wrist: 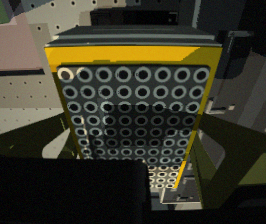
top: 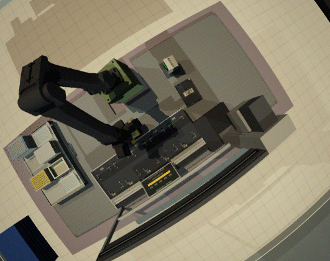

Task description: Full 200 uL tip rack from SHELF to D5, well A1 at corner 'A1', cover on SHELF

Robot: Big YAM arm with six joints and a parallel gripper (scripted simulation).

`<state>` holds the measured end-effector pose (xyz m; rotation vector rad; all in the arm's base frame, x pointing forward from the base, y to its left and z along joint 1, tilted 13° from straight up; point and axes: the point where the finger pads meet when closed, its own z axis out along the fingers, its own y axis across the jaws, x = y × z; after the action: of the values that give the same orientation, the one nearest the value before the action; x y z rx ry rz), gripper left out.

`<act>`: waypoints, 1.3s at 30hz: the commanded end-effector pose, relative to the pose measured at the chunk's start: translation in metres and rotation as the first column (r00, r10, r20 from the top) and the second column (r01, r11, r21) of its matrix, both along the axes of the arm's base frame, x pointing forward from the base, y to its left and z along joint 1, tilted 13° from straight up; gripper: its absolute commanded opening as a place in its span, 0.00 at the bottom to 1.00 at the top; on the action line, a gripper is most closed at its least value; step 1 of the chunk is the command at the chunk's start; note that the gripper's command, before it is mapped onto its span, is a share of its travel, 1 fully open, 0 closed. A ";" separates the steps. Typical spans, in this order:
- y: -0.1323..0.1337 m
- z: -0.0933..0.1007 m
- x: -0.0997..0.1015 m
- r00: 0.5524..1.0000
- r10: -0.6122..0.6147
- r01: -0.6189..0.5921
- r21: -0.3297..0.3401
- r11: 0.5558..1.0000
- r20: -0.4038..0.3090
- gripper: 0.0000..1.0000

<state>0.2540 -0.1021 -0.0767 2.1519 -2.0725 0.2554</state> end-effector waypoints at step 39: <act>0.013 0.076 0.022 0.999 0.004 -0.004 -0.012 1.000 0.052 0.00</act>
<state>0.2498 -0.0888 -0.0224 2.1505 -2.0691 0.2432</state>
